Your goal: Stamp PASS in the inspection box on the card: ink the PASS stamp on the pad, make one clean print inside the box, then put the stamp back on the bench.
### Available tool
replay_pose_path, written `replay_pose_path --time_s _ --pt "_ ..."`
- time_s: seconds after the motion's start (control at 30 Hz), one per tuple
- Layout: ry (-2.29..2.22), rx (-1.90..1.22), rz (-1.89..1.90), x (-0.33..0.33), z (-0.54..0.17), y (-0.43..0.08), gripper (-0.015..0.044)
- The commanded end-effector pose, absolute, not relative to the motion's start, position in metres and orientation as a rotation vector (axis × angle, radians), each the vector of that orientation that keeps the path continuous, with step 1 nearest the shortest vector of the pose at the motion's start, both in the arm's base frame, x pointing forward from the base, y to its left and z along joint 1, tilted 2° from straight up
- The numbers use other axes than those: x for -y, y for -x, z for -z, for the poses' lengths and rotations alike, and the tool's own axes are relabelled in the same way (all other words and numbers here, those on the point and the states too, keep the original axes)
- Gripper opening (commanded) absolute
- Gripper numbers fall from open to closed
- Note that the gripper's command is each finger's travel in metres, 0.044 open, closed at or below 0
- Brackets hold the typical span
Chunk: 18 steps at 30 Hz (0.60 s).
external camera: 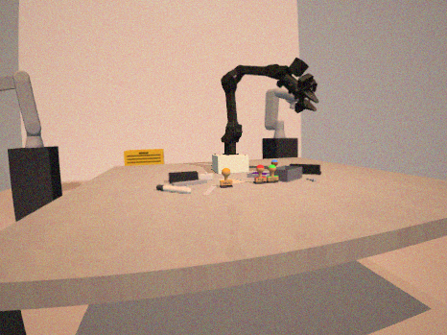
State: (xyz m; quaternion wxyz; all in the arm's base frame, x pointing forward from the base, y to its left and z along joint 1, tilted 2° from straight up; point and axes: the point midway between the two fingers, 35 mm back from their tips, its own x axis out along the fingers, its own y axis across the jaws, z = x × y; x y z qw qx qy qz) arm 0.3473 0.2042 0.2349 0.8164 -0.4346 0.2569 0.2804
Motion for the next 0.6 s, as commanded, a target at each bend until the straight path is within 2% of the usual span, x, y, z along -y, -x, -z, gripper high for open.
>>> replay_pose_path --time_s 0.0,0.2,0.37,0.57 --pt "0.98 -0.765 -0.616 -0.16 -0.187 -0.375 0.0221" --pt "0.95 -1.094 -0.684 -0.084 -0.118 -0.393 0.0221" --pt "0.819 -1.342 -0.77 -0.017 -0.065 -0.377 0.0221" --pt "0.774 -1.399 -0.806 -0.002 -0.053 -0.37 0.0221"
